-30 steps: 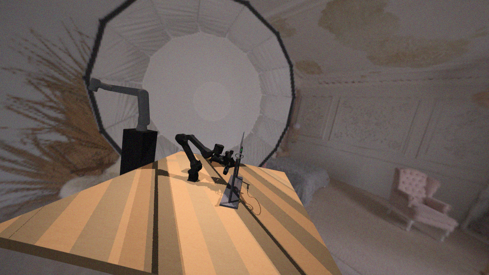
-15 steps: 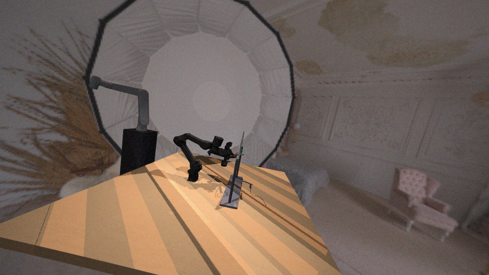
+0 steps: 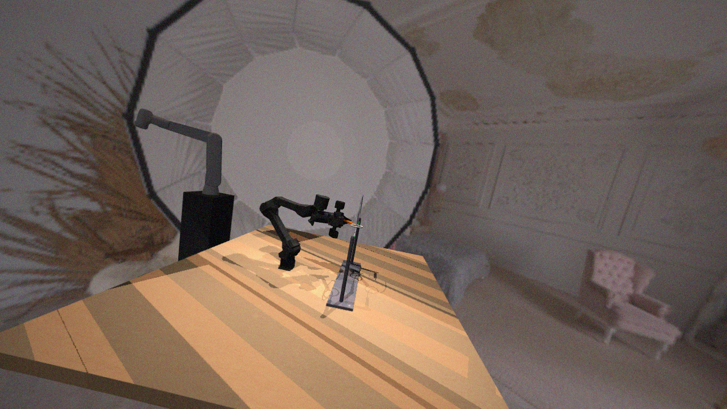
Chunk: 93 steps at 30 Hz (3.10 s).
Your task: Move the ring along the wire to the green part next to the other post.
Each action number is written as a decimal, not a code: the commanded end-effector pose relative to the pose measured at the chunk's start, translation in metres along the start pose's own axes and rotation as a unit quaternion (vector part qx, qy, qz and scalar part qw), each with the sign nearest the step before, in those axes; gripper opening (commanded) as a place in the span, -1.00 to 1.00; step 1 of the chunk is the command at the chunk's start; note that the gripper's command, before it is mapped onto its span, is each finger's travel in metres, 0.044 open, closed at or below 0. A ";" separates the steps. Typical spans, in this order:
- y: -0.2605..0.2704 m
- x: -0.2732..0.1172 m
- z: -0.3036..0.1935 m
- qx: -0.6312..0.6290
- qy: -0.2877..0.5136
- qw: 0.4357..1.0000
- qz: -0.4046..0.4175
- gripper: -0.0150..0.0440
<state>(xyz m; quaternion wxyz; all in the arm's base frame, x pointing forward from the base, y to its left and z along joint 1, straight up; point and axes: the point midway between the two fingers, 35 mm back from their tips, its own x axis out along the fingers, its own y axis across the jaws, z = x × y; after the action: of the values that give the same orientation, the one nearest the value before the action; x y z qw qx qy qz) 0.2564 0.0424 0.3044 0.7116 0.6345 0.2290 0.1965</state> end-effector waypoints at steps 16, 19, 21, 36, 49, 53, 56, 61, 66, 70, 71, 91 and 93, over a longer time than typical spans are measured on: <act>0.064 -0.010 0.010 0.164 0.011 0.981 0.101 -1.00; 0.072 -0.013 0.013 0.185 0.013 0.976 0.112 -1.00; 0.077 -0.014 0.015 0.197 0.014 0.973 0.119 -1.00; 0.092 -0.021 0.024 0.208 0.018 0.971 0.116 -1.00; 0.090 -0.020 0.023 0.157 0.016 0.985 0.073 -1.00; 0.088 -0.020 0.023 0.135 0.016 0.989 0.056 -1.00; 0.087 -0.019 0.022 0.118 0.015 0.992 0.043 -1.00; 0.084 -0.019 0.021 0.090 0.013 0.996 0.022 -1.00; 0.081 -0.018 0.021 0.061 0.011 0.998 0.001 -1.00; 0.079 -0.018 0.020 0.038 0.010 0.999 -0.016 -1.00; 0.078 -0.018 0.020 0.033 0.009 0.999 -0.020 -1.00; 0.066 -0.018 0.021 -0.082 0.000 0.992 -0.101 -1.00; 0.065 -0.018 0.021 -0.093 -0.001 0.990 -0.109 -1.00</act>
<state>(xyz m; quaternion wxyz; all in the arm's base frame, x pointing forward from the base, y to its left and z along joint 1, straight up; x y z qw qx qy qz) 0.2532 0.0240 0.3738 0.7738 0.5526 0.2740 0.1439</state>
